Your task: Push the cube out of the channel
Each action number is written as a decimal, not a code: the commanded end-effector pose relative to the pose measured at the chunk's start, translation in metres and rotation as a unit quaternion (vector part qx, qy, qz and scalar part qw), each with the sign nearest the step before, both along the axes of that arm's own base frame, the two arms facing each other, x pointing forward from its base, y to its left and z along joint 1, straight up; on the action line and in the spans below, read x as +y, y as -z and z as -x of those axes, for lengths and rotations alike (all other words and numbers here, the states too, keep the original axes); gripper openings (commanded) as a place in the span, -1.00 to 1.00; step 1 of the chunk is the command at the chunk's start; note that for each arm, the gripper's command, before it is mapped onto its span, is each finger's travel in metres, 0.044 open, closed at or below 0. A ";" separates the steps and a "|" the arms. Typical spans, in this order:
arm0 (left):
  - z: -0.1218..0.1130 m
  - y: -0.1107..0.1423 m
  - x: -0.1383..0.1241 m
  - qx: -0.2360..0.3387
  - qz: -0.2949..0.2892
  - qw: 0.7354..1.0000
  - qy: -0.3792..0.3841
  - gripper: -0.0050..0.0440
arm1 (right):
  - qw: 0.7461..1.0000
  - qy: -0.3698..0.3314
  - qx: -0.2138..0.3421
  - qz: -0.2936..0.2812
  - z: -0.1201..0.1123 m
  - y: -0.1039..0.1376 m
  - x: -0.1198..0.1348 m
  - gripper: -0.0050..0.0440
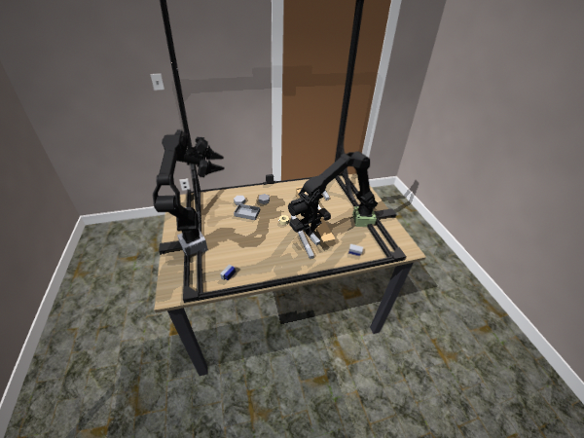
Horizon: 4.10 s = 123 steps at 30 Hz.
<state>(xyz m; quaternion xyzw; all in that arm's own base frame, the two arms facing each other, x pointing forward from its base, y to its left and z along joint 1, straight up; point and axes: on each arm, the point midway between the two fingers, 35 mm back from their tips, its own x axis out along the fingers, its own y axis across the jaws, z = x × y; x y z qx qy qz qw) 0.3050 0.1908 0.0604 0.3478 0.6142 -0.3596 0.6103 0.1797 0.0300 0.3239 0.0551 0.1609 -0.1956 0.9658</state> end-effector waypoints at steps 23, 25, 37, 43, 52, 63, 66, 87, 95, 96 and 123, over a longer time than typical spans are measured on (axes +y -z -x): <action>0.077 0.008 -0.060 -0.007 -0.005 0.995 0.104 -0.63 | 1.000 0.001 -0.002 -0.001 0.000 -0.001 0.000 0.84; 0.077 0.009 -0.060 -0.007 -0.005 0.995 0.104 -0.63 | 1.000 0.001 -0.002 -0.001 0.000 -0.001 0.000 0.84; 0.077 0.026 -0.060 -0.007 -0.005 0.995 0.104 -0.63 | 1.000 0.001 -0.002 -0.001 0.000 -0.001 0.000 0.84; 0.077 0.032 -0.060 -0.007 -0.005 0.995 0.104 -0.63 | 1.000 0.001 -0.002 -0.001 0.000 -0.001 0.000 0.84; 0.074 0.031 -0.067 -0.007 -0.005 0.995 0.104 -0.63 | 1.000 0.001 -0.002 -0.001 0.000 -0.001 0.000 0.84; 0.070 0.031 -0.080 -0.007 -0.005 0.995 0.104 -0.63 | 1.000 0.001 -0.002 -0.001 0.000 -0.001 0.000 0.84; 0.069 0.031 -0.084 -0.007 -0.005 0.995 0.104 -0.63 | 1.000 0.001 -0.002 -0.001 0.000 -0.001 0.000 0.84; 0.060 0.031 -0.111 -0.007 -0.005 0.995 0.104 -0.63 | 1.000 0.001 -0.002 -0.001 0.000 -0.001 0.000 0.84; 0.058 0.028 -0.107 -0.008 -0.013 0.995 0.101 -0.34 | 1.000 0.001 -0.002 -0.001 0.000 -0.001 0.000 0.84; 0.058 0.028 -0.107 -0.008 -0.013 0.995 0.101 -0.24 | 1.000 0.001 -0.002 -0.001 0.000 -0.001 0.000 0.84; 0.057 0.015 -0.106 -0.008 -0.012 0.995 0.101 0.02 | 1.000 0.001 -0.002 -0.001 0.000 -0.001 0.000 0.84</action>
